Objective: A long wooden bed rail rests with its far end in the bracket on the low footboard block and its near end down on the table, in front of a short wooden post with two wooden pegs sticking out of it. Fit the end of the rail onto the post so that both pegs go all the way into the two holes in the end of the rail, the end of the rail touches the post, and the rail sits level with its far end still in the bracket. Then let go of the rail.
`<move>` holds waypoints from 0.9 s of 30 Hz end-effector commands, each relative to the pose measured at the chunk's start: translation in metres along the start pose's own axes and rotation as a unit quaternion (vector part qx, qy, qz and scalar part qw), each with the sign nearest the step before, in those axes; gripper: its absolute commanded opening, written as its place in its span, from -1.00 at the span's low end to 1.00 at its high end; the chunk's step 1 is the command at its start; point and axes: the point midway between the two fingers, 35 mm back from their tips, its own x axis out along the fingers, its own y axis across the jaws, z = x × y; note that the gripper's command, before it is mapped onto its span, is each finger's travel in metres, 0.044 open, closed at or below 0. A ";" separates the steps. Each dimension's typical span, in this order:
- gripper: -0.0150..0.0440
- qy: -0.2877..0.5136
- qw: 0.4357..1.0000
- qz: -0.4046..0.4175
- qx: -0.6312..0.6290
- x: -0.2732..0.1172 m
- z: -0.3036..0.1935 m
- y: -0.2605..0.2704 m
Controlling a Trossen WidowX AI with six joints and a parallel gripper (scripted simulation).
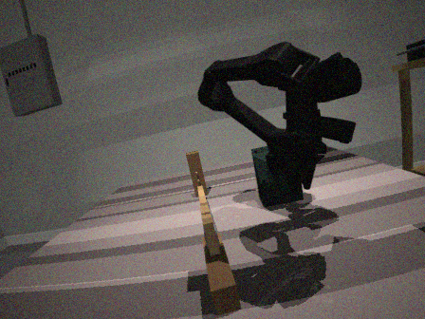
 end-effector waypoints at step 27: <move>1.00 0.305 0.941 -0.002 0.146 0.051 -0.071 -0.064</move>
